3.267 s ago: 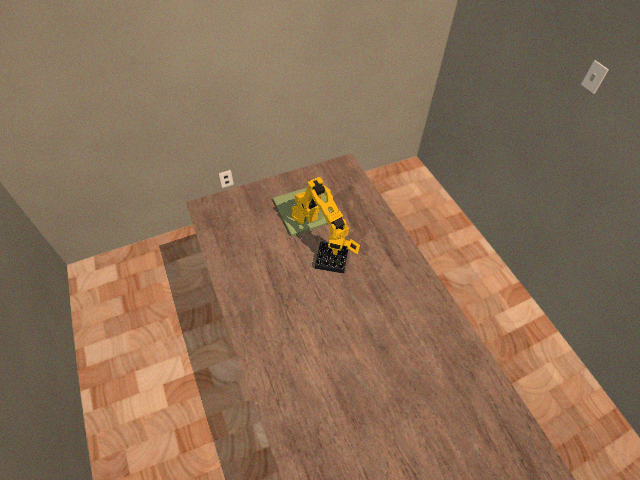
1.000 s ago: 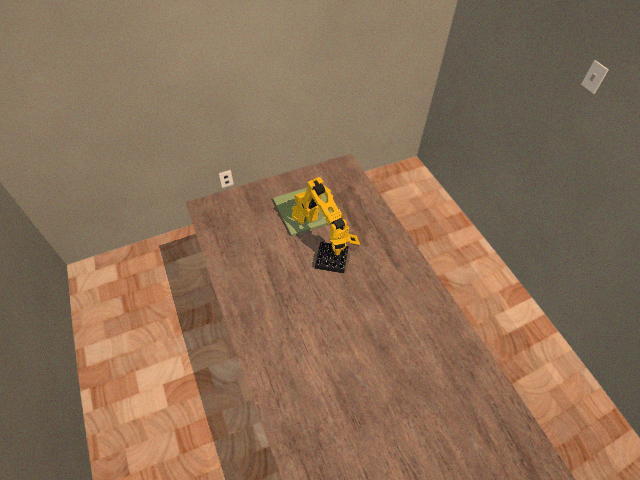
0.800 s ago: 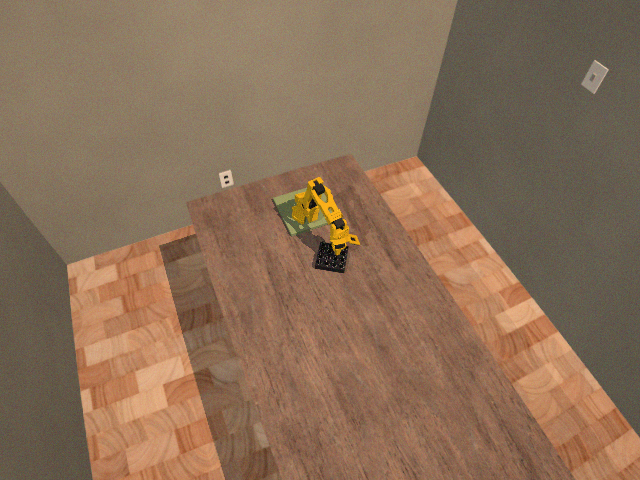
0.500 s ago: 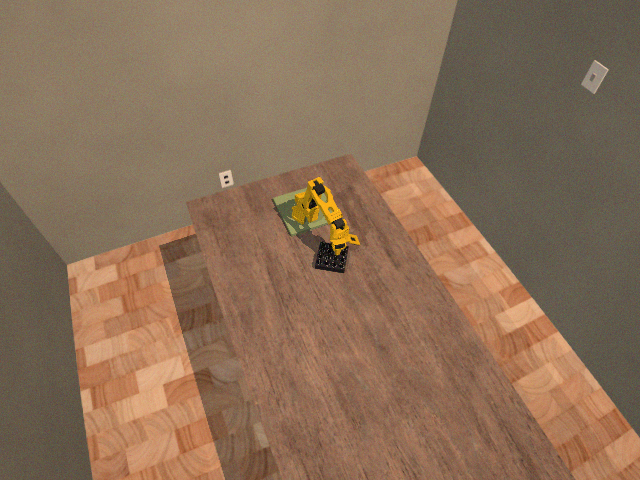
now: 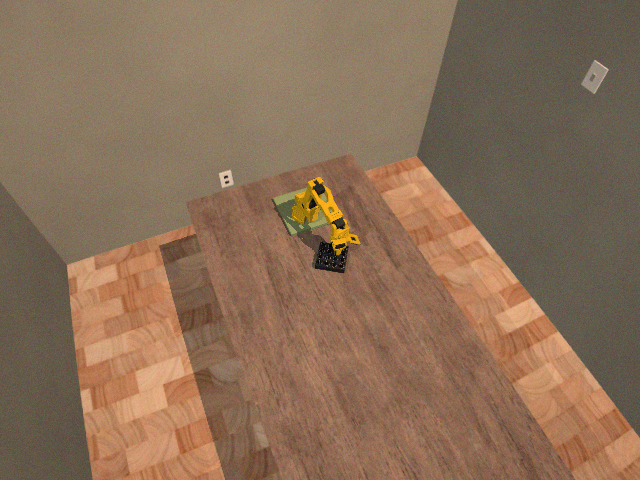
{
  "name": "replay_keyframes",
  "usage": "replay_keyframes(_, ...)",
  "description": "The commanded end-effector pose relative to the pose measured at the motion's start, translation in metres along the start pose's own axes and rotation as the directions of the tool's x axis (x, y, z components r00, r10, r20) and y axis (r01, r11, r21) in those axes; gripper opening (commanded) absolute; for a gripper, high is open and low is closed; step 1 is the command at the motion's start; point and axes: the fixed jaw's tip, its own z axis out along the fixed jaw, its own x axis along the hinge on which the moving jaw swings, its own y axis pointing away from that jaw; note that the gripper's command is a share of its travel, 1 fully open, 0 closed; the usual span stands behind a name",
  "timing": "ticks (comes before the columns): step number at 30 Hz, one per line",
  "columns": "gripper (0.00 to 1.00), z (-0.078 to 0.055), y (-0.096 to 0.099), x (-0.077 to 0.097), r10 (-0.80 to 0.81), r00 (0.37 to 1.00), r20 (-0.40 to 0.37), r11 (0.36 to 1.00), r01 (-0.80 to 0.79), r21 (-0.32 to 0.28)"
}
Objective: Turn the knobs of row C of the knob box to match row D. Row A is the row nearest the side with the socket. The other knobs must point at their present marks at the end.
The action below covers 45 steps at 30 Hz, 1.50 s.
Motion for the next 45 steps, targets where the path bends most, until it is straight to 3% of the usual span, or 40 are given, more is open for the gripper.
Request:
replay_keyframes(1, 0.08, 0.001, 0.005, 0.000, -0.009, 1.000, -0.004, 1.000, 0.009, -0.019)
replay_keyframes(14, 0.08, -0.003, 0.004, 0.000, -0.009, 1.000, -0.004, 1.000, 0.009, -0.019)
replay_keyframes(45, 0.08, -0.036, 0.004, 0.000, -0.009, 1.000, -0.004, 1.000, 0.009, -0.019)
